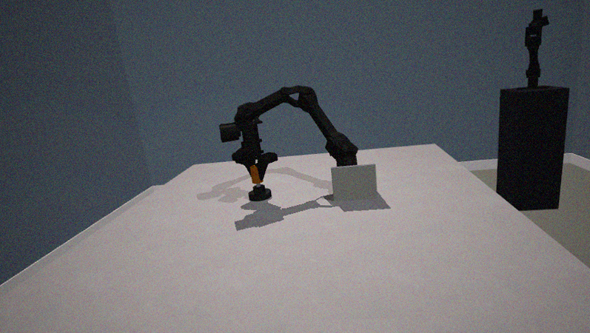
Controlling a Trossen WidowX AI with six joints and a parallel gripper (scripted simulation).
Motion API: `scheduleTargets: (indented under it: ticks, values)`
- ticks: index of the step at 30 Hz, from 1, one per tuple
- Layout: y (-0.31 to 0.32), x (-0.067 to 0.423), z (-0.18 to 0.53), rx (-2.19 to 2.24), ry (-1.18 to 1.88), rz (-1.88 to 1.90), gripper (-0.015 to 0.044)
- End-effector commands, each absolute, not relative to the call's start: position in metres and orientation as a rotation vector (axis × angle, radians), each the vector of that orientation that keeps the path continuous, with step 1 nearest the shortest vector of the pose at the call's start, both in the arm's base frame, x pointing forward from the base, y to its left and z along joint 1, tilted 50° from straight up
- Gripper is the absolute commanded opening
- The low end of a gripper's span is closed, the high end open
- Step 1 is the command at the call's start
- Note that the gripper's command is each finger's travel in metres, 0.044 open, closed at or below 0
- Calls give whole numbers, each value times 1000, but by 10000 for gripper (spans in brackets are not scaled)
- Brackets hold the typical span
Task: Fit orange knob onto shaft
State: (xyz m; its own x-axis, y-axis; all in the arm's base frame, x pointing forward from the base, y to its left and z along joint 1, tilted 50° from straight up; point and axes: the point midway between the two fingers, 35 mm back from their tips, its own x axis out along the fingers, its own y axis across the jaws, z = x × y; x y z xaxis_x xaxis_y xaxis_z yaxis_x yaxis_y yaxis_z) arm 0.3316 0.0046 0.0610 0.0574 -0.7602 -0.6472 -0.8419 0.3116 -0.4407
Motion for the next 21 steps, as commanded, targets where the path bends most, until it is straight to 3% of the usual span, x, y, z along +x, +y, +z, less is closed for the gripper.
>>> scheduleTargets:
  ticks: [1,21]
  values:
    - [5,332,61,-1460,1703,122,0]
    - [7,335,67,-1611,1731,308,0]
